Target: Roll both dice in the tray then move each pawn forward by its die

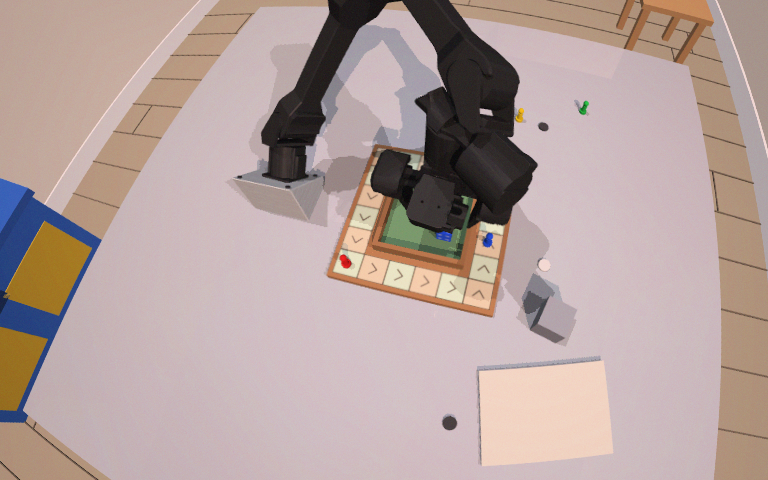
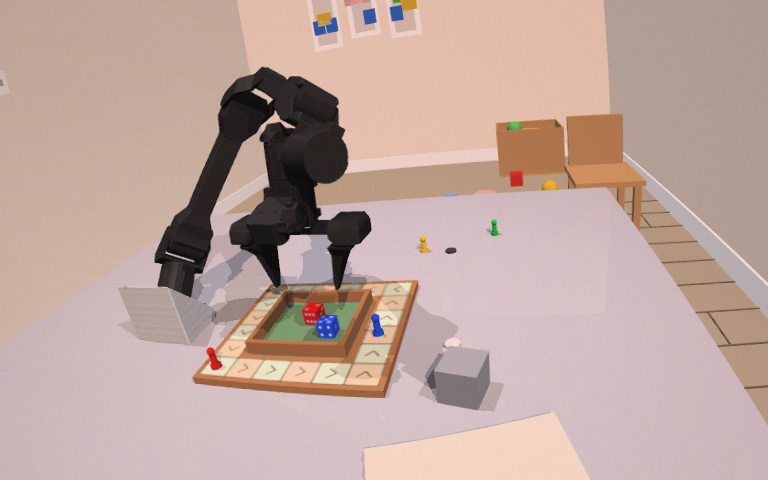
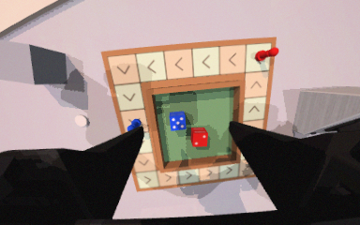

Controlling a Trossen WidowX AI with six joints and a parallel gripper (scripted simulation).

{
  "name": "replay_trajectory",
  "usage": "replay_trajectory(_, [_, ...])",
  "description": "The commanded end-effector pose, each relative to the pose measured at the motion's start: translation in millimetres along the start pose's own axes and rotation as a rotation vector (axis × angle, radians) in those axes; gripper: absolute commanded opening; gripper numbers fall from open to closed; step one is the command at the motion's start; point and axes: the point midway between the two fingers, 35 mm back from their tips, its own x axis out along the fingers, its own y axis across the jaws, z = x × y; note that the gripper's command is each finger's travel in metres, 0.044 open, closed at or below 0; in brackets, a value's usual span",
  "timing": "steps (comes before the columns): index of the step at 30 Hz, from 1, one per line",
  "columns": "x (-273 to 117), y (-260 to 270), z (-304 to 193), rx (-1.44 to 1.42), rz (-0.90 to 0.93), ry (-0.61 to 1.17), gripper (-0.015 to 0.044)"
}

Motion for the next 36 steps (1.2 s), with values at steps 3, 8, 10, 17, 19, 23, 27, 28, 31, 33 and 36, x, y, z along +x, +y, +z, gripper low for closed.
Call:
replay_trajectory(3, [0,-1,1,-0.013,0.000,0.000,0.0414])
replay_trajectory(8, [3,-26,27,-0.351,0.005,0.002,0.0282])
replay_trajectory(10, [6,-39,37,-0.509,0.008,0.004,0.0230])
replay_trajectory(17, [16,-84,65,-1.062,0.027,0.014,0.0200])
replay_trajectory(19, [20,-97,70,-1.202,0.036,0.016,0.0200])
replay_trajectory(23, [25,-111,75,-1.355,0.047,0.019,0.0200])
replay_trajectory(27, [30,-125,79,-1.508,0.061,0.020,0.0200])
replay_trajectory(28, [31,-128,80,-1.548,0.064,0.020,0.0200])
replay_trajectory(31, [34,-137,81,-1.668,0.075,0.019,0.0200])
replay_trajectory(33, [37,-141,83,-1.752,0.082,0.017,0.0200])
replay_trajectory(36, [38,-142,84,-1.820,0.086,0.015,0.0200])
